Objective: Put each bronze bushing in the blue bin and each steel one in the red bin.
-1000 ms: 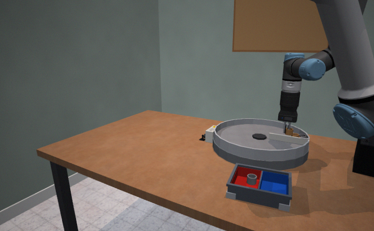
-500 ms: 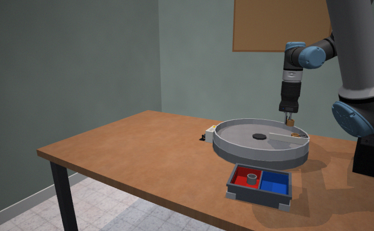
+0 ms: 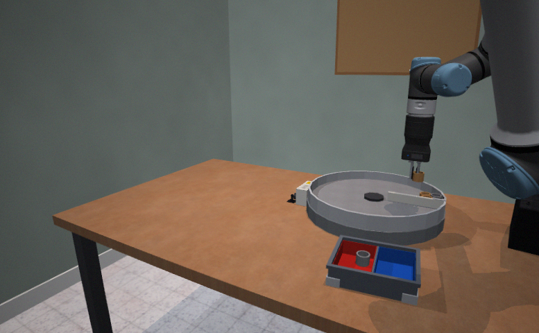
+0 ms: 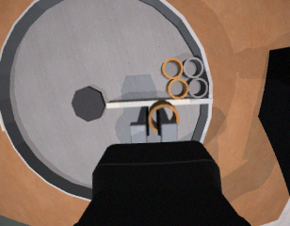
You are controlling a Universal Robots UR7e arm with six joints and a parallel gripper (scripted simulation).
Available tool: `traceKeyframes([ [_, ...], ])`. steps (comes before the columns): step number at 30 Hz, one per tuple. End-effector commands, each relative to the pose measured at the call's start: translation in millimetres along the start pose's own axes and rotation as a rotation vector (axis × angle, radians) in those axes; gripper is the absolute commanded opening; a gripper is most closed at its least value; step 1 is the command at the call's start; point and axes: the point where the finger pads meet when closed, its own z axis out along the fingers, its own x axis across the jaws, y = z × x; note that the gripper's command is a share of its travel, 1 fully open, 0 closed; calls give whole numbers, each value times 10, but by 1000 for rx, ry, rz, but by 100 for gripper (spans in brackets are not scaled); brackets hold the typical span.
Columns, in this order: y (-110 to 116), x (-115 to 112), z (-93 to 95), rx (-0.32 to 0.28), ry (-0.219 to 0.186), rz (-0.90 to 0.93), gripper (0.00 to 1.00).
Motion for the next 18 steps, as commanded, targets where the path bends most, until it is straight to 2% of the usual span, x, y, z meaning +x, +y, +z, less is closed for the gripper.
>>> traceKeyframes([
  [1,317,11,-16,1,-1,0,0],
  [3,317,11,-16,1,-1,0,0],
  [6,650,26,-17,1,-1,0,0],
  [9,871,36,-17,1,-1,0,0],
  [14,871,36,-17,1,-1,0,0],
  [18,1311,56,-18,1,-1,0,0],
])
